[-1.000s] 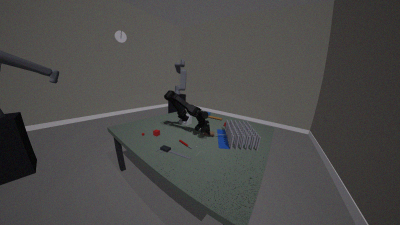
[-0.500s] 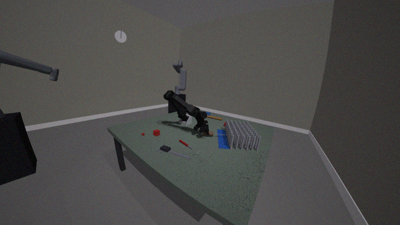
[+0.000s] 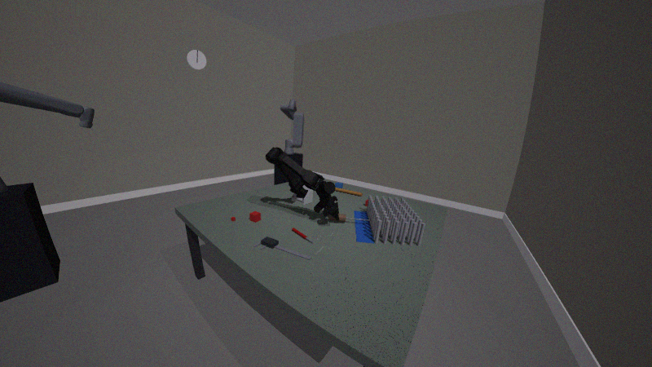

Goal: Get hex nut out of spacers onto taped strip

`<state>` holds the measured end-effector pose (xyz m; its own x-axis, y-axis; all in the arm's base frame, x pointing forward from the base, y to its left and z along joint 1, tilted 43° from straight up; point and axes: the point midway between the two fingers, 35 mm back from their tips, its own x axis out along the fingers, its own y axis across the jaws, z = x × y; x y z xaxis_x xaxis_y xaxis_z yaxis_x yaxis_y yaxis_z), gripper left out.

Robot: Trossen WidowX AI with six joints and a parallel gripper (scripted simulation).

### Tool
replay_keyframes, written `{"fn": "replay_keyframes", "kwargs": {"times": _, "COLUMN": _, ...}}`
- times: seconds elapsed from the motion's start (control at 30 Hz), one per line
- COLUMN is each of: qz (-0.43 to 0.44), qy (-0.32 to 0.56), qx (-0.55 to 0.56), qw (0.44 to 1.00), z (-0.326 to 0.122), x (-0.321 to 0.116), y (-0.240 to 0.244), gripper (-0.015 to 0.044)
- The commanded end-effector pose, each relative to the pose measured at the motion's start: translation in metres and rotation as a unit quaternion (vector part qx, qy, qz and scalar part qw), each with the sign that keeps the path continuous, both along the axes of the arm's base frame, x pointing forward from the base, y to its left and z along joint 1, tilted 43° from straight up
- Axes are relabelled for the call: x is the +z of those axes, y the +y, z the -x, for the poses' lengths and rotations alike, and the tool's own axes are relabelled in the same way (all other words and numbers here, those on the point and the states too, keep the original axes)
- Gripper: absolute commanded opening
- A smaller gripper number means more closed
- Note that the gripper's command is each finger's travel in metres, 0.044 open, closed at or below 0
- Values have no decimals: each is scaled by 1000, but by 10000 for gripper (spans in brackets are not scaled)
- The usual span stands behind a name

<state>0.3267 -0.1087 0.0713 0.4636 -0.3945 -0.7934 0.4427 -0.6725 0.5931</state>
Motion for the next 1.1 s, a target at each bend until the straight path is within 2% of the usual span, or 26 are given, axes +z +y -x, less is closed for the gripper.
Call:
{"fn": "replay_keyframes", "kwargs": {"times": 0.0, "qz": -1, "qy": -3, "qx": 4, "qw": 1000, "z": 2, "x": 3, "y": 0, "gripper": 0}}
{"fn": "replay_keyframes", "kwargs": {"times": 1.07, "qz": 0, "qy": -2, "qx": 4, "qw": 1000, "z": 19, "x": 9, "y": -6, "gripper": 0}}
